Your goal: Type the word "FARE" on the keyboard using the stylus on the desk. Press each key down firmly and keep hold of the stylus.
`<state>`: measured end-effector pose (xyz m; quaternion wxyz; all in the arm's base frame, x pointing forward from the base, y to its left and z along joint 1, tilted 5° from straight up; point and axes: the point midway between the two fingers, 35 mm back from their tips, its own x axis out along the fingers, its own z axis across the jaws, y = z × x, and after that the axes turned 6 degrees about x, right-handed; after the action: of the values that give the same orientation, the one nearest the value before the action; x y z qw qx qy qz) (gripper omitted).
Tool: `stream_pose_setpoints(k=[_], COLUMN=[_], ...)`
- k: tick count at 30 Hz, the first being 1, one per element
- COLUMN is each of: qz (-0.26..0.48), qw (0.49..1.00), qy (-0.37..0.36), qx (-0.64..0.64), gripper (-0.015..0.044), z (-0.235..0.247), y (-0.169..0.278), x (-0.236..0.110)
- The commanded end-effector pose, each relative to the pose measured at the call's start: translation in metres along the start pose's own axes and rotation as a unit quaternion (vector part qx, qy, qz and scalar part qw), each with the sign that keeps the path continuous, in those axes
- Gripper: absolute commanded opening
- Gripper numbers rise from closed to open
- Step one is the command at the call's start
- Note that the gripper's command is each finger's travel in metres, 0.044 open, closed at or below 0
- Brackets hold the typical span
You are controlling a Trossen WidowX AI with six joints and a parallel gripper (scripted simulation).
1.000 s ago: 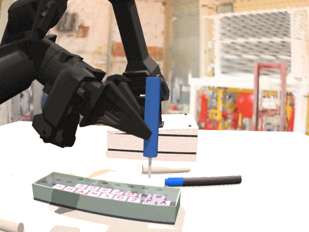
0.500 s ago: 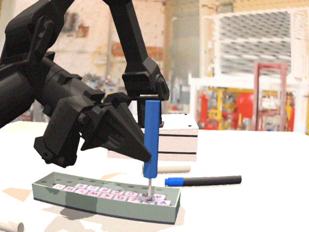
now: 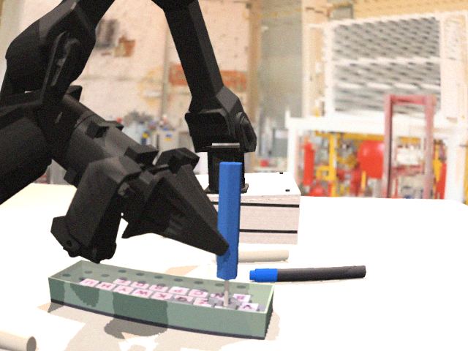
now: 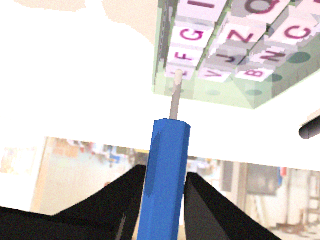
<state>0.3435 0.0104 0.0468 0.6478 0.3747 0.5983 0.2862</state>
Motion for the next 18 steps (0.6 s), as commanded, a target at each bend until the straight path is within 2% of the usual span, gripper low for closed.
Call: stream_pose_setpoints(k=[1,18], qz=[0.002,0.002], qw=[1.000,1.000], qy=[0.000,0.000], qx=[0.002,0.002], gripper=[0.0081,0.0081], z=[-0.0004,0.0002], y=[-0.0025,-0.0083], x=[0.0020,0.0055])
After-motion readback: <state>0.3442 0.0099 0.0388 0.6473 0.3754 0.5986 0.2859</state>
